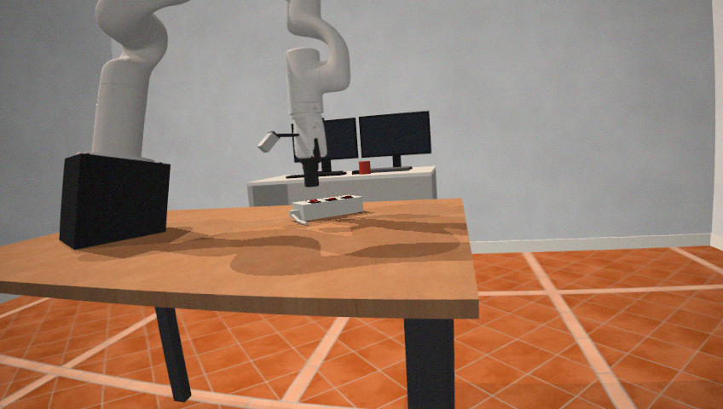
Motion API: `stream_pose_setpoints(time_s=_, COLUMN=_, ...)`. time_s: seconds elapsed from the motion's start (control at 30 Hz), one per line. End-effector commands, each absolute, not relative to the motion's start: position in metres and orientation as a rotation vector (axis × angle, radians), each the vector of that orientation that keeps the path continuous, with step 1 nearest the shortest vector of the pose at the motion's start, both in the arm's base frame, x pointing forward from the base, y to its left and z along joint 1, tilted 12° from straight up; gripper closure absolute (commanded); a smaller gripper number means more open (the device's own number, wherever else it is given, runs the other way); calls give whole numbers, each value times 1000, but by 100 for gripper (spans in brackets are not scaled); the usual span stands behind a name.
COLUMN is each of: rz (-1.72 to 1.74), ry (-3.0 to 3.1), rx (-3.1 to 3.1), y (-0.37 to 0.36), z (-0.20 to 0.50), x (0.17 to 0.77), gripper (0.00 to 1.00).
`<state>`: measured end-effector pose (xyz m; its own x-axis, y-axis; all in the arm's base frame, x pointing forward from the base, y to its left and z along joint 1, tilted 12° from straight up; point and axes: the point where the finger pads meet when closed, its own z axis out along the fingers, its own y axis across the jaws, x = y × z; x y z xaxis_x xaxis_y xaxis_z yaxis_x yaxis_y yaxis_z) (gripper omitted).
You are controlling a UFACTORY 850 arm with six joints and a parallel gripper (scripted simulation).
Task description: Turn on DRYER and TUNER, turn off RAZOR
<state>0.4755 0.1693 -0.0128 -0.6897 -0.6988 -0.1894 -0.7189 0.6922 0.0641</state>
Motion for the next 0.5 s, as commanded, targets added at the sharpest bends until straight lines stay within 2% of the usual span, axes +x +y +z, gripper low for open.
stream_pose_setpoints(time_s=0.0, rz=198, ry=2745, rx=-1157, y=170, z=-18, x=476, gripper=100)
stream_pose_setpoints(time_s=0.47, rz=198, ry=2745, rx=-1157, y=173, z=-34, x=477, gripper=100)
